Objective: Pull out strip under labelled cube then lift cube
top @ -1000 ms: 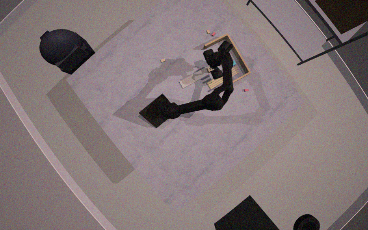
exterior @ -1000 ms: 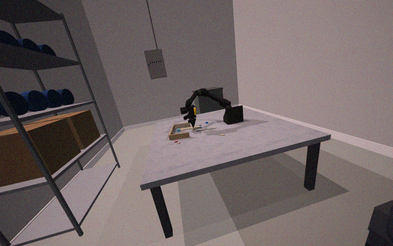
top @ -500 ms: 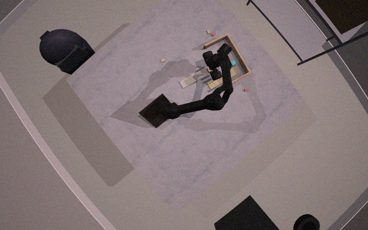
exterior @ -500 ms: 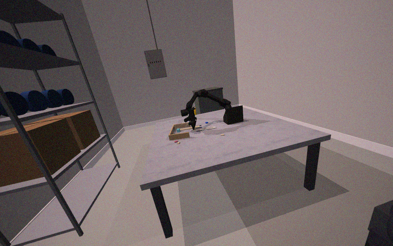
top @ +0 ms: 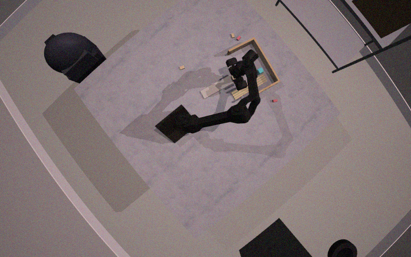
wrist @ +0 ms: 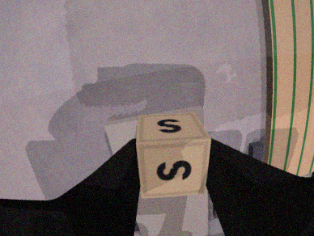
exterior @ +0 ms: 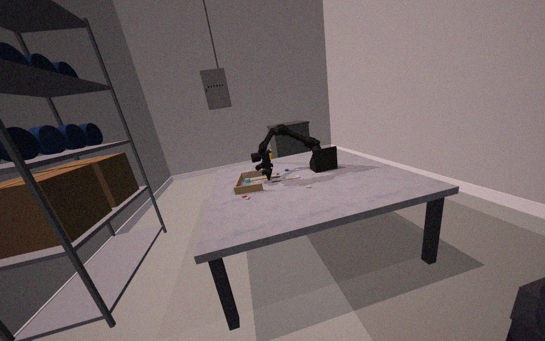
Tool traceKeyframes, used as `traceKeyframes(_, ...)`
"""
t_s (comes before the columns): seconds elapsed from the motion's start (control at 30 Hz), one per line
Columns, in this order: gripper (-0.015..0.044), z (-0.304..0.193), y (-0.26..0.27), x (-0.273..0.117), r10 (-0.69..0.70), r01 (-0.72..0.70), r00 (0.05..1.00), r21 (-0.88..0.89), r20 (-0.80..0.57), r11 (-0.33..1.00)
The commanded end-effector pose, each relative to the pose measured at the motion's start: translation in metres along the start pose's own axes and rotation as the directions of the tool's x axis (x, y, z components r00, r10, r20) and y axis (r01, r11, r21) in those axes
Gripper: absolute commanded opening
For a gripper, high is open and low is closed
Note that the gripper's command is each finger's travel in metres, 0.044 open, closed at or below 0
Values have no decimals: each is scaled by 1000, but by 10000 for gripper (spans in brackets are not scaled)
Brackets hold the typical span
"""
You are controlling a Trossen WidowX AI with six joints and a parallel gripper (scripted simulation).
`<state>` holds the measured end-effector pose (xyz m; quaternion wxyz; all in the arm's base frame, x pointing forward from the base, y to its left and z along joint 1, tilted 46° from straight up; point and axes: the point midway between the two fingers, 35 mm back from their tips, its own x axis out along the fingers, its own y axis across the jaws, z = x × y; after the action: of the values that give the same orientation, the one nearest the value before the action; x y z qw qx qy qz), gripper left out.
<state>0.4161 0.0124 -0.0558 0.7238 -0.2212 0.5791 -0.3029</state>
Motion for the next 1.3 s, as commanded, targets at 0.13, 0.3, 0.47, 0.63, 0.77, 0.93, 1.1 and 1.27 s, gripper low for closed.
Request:
traceKeyframes(0.13,20,0,0,-1,2,-2,1000,-4,-1,1000)
traceKeyframes(0.3,0,-16,0,-12,9,-9,1000,-32,-9,999)
traceKeyframes(0.47,0,-33,-7,-26,5,-5,1000,-21,-5,1000)
traceKeyframes(0.63,0,-52,-14,-39,-1,1,1000,-10,-1,1000)
traceKeyframes(0.77,0,-58,-17,-43,-3,3,1000,-7,0,1000)
traceKeyframes(0.93,0,-66,-19,-43,-3,3,1000,-7,0,1000)
traceKeyframes(1.1,0,-83,-24,-43,-3,3,1000,-8,-1,1000)
traceKeyframes(1.27,0,-100,-29,-42,-3,3,1000,-9,-2,1000)
